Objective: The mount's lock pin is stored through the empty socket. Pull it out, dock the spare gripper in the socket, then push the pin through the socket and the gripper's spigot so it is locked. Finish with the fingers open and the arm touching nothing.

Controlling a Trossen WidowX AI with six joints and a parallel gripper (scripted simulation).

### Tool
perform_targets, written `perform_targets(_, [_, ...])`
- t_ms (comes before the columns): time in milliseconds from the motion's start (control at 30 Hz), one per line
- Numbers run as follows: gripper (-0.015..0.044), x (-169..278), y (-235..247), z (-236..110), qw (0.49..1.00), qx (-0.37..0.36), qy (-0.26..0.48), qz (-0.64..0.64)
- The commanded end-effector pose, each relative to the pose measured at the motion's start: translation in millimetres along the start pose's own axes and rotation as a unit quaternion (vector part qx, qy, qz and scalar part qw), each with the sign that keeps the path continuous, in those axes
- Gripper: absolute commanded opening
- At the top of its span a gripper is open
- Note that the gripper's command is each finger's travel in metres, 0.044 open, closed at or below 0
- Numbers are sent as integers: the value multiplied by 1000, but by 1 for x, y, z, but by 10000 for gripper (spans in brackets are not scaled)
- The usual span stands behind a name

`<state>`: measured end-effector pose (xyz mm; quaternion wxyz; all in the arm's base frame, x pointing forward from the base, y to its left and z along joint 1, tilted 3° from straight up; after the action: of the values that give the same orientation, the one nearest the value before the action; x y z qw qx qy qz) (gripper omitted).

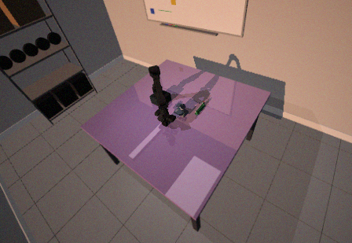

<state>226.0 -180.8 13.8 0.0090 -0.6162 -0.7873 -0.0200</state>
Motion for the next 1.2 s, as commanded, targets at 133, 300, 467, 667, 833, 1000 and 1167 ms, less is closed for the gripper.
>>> perform_targets(133, [33,-1,0,-4,1000,0,-1,3])
perform_targets(300, [0,-1,1,-24,1000,0,-1,3])
perform_targets(467, [0,-1,0,-47,1000,0,-1,3])
perform_targets(667, [0,0,0,-42,1000,1,2,11])
perform_targets(833, [0,1,1,-43,998,1,1,69])
perform_targets(1000, [0,2,2,-43,992,1,1,129])
perform_targets(1167, [0,2,4,-44,982,1,1,188])
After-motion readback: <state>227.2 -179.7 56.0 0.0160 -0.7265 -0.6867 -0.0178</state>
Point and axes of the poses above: the point midway between the two fingers, 35 mm back from their tips, its own z axis out along the fingers, its own y axis across the jaws, x = y × z, the point moved 6 cm from there along -z, back along the fingers, and after that the axes turned 10 degrees about -z, right-handed, at the moved point
